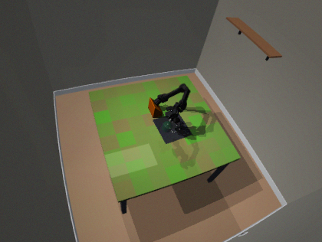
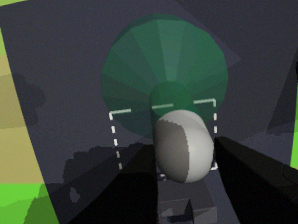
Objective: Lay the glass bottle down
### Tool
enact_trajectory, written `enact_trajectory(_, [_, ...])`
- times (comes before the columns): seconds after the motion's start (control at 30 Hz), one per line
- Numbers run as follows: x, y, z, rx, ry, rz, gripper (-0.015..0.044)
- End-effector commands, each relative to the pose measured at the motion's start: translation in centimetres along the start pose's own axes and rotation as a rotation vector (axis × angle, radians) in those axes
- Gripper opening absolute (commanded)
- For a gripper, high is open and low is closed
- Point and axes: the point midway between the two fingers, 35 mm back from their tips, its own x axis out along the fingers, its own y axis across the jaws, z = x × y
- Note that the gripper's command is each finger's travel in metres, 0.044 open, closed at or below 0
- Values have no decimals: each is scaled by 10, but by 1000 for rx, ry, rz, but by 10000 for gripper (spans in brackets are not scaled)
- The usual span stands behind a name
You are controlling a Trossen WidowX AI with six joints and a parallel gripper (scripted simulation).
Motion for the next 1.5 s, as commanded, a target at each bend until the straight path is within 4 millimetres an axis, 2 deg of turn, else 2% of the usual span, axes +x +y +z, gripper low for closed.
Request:
enact_trajectory(0.0, [-2, 0, -10, -1, 5, 2, 106])
enact_trajectory(1.47, [-4, 0, -33, 18, -55, -14, 106])
